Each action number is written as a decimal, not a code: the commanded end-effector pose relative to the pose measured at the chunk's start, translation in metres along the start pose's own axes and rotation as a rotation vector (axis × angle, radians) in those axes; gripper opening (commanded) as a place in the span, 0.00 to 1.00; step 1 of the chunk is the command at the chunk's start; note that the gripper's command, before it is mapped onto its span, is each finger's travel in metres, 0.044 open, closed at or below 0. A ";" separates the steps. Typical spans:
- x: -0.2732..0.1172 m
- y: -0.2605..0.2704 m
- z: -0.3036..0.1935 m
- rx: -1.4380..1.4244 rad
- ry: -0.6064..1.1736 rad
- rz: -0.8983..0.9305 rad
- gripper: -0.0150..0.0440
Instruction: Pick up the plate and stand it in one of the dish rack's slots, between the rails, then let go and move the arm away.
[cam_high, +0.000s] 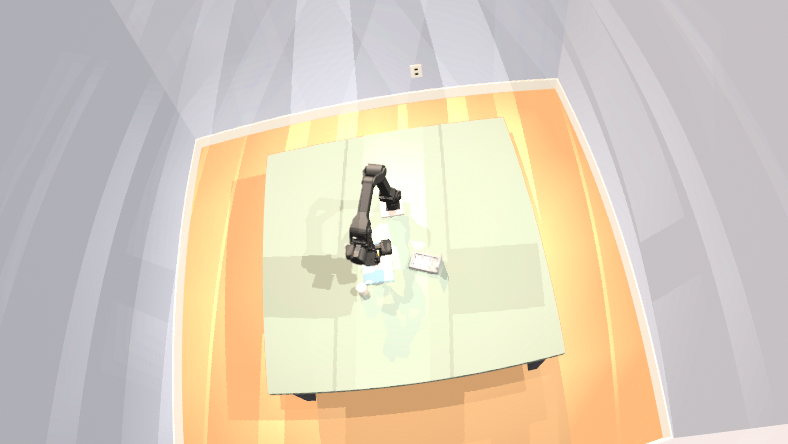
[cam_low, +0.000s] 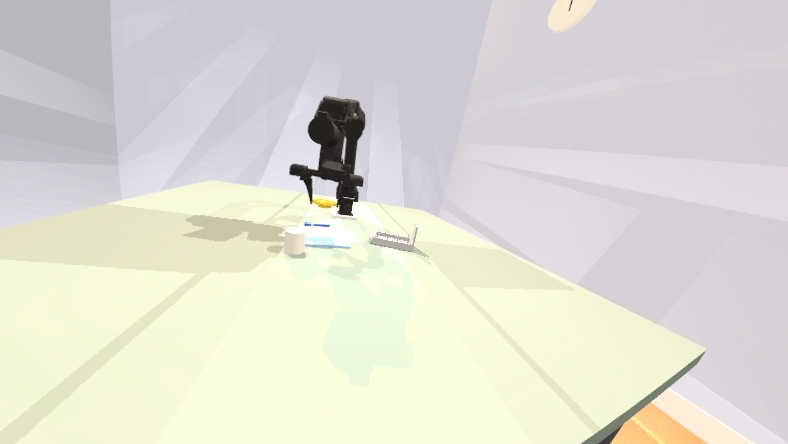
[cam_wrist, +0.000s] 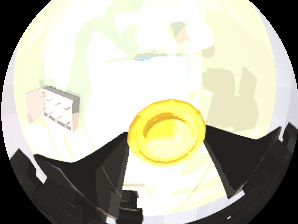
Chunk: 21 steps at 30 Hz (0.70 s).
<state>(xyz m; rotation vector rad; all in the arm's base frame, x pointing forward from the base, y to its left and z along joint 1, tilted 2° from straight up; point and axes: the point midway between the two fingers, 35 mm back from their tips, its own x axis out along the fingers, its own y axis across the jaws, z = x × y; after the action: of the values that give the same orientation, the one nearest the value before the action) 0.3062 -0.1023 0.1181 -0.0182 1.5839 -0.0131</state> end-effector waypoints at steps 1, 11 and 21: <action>-0.019 -0.001 0.002 0.003 -0.010 -0.003 0.25; -0.054 -0.001 0.003 0.001 -0.016 -0.005 0.25; -0.084 -0.001 0.002 0.002 -0.019 -0.006 0.25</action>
<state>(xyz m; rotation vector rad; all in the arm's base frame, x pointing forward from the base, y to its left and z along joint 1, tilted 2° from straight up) 0.3086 -0.1014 0.1911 -0.0219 1.5712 -0.0157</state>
